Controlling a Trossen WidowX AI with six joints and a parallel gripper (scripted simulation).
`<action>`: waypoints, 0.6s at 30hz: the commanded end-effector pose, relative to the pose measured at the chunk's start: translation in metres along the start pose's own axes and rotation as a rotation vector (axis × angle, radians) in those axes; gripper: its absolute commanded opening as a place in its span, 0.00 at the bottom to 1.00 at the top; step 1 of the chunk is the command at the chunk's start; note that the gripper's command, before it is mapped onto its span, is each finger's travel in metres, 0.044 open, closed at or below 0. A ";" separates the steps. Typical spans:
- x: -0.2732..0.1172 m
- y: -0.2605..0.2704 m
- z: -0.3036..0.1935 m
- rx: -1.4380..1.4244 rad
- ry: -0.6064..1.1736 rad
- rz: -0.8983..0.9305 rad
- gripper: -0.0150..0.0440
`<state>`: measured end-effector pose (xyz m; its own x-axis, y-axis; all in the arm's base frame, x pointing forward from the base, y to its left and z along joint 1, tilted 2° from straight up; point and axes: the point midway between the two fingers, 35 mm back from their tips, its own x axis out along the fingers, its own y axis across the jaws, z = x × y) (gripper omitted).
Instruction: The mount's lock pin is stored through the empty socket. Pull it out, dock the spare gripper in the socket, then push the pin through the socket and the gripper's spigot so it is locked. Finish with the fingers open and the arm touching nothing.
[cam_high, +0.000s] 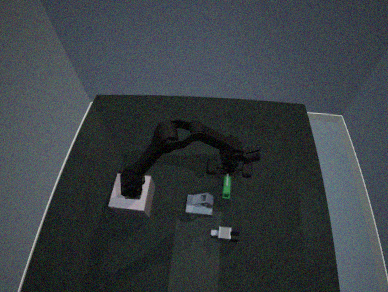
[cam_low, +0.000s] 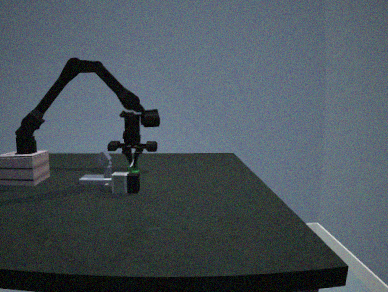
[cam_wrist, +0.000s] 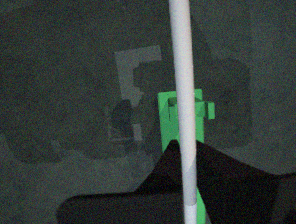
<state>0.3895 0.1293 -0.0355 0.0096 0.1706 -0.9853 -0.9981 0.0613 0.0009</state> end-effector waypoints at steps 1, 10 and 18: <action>-0.009 -0.001 0.002 -0.001 -0.001 -0.003 0.25; -0.022 0.002 0.002 0.002 0.003 0.007 0.25; -0.018 0.004 0.001 0.004 0.005 0.013 0.25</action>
<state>0.3851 0.1274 -0.0169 -0.0049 0.1666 -0.9860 -0.9979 0.0630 0.0156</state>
